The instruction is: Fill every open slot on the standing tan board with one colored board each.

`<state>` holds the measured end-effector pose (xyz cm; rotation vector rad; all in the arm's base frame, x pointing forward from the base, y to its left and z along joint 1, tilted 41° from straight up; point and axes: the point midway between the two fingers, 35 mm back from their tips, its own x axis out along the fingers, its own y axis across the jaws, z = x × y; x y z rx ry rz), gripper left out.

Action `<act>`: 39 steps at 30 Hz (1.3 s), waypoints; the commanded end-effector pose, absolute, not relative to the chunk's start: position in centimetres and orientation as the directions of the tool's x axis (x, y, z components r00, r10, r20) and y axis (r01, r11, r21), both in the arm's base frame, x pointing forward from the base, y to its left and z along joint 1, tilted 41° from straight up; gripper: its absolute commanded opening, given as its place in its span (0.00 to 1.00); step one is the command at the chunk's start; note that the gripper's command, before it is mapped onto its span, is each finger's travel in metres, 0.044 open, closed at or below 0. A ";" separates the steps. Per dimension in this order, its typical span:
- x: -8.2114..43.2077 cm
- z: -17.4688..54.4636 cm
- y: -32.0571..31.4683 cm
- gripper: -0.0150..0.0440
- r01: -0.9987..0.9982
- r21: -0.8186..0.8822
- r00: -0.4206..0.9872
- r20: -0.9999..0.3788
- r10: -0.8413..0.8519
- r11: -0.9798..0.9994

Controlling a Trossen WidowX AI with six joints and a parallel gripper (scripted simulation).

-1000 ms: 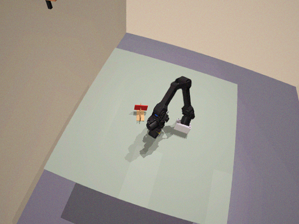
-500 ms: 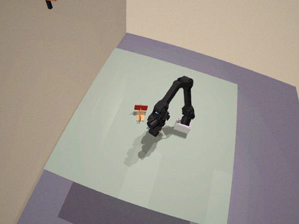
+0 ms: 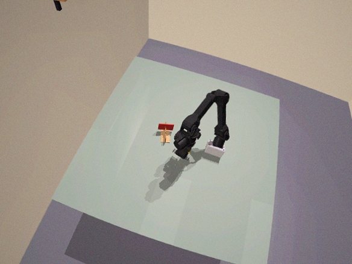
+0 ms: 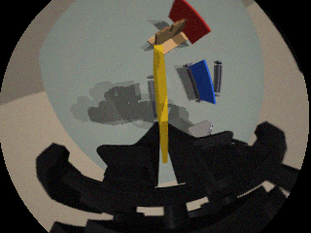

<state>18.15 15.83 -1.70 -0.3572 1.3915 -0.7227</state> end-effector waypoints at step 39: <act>25.6 1.8 14.1 0.25 -0.050 -0.631 0.020 -0.775 -0.631 0.774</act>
